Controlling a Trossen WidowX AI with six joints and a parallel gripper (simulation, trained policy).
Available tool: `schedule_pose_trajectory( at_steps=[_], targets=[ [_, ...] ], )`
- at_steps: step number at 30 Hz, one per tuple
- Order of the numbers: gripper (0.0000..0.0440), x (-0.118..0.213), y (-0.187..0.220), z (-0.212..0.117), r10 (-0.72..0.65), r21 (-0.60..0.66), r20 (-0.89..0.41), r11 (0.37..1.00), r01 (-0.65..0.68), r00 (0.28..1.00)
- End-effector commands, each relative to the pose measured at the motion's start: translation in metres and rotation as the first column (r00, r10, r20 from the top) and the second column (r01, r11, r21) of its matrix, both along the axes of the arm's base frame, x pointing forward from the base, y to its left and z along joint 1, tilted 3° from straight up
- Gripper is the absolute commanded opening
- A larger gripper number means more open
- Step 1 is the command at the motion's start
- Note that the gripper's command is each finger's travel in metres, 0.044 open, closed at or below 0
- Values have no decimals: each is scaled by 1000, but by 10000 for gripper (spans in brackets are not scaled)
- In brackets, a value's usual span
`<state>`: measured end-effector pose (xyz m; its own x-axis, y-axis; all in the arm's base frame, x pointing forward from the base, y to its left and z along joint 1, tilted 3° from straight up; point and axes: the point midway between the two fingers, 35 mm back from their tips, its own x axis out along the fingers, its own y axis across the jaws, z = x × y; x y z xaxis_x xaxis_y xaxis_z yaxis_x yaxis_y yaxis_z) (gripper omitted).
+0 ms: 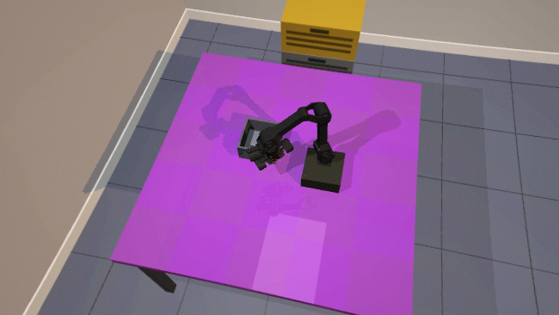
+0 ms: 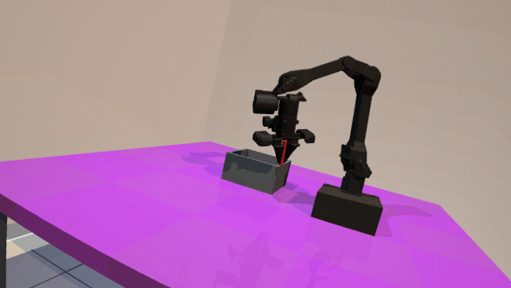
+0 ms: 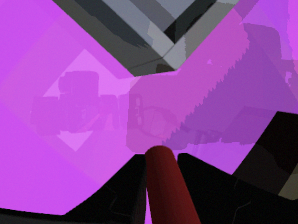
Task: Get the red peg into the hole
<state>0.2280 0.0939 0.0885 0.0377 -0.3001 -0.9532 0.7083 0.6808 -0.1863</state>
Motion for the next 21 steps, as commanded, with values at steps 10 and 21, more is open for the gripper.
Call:
schedule_pose_trajectory(
  at_steps=[10, 21],
  targets=[
    [0, 42, -42, 25, -142, -4, 102, 990, 143, 985],
    [0, 78, -87, 19, -204, 6, 139, 979, 205, 969]
  ],
)
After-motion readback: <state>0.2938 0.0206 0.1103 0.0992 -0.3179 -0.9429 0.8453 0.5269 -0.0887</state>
